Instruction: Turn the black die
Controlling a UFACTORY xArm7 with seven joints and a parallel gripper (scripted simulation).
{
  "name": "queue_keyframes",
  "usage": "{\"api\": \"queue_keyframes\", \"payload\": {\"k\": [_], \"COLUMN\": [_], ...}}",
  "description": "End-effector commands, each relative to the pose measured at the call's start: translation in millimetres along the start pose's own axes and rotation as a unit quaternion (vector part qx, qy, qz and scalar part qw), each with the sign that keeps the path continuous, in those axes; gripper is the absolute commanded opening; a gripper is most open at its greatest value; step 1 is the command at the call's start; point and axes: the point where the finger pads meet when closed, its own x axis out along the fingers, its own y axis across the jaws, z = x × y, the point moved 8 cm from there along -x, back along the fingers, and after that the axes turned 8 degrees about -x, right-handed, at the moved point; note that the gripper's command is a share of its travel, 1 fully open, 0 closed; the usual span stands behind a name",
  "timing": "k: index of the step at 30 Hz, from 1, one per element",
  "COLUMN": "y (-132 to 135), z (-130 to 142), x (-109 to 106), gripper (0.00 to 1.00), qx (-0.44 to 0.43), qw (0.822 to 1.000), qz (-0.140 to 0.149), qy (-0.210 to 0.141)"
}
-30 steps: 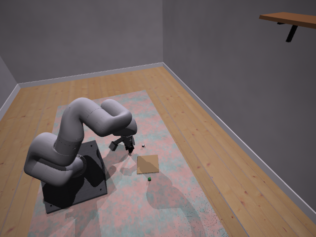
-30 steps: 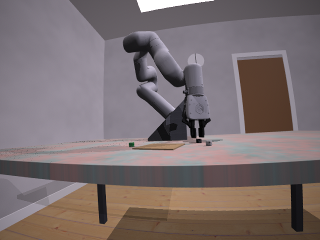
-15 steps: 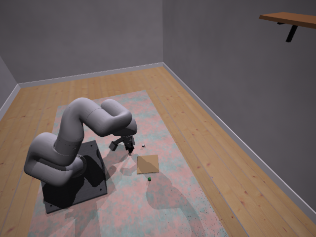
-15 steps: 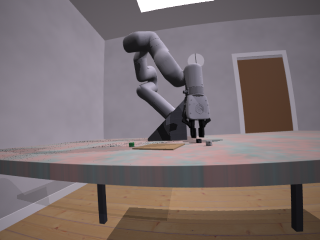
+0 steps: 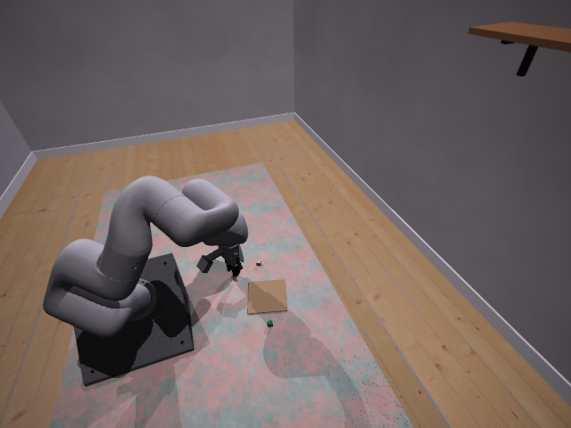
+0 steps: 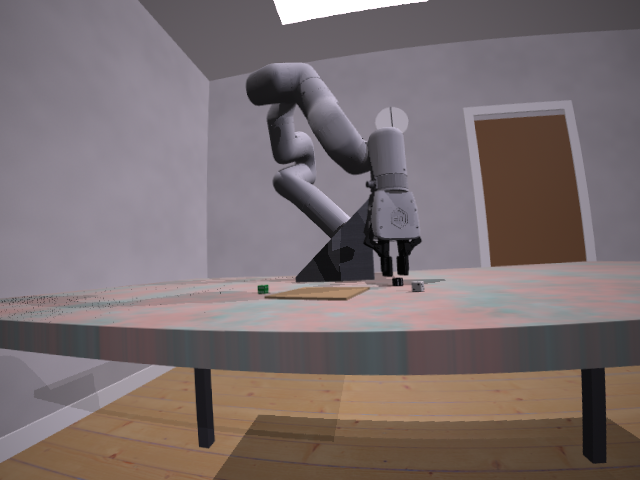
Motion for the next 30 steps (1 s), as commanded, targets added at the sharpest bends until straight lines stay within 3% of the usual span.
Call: {"api": "queue_keyframes", "payload": {"k": [1, 30], "y": [1, 1], "z": [1, 1], "x": [0, 17], "gripper": [0.31, 0.31], "qx": [0.0, 0.0], "qw": [1.0, 1.0], "qz": [0.001, 0.001], "qy": [-0.002, -0.002]}}
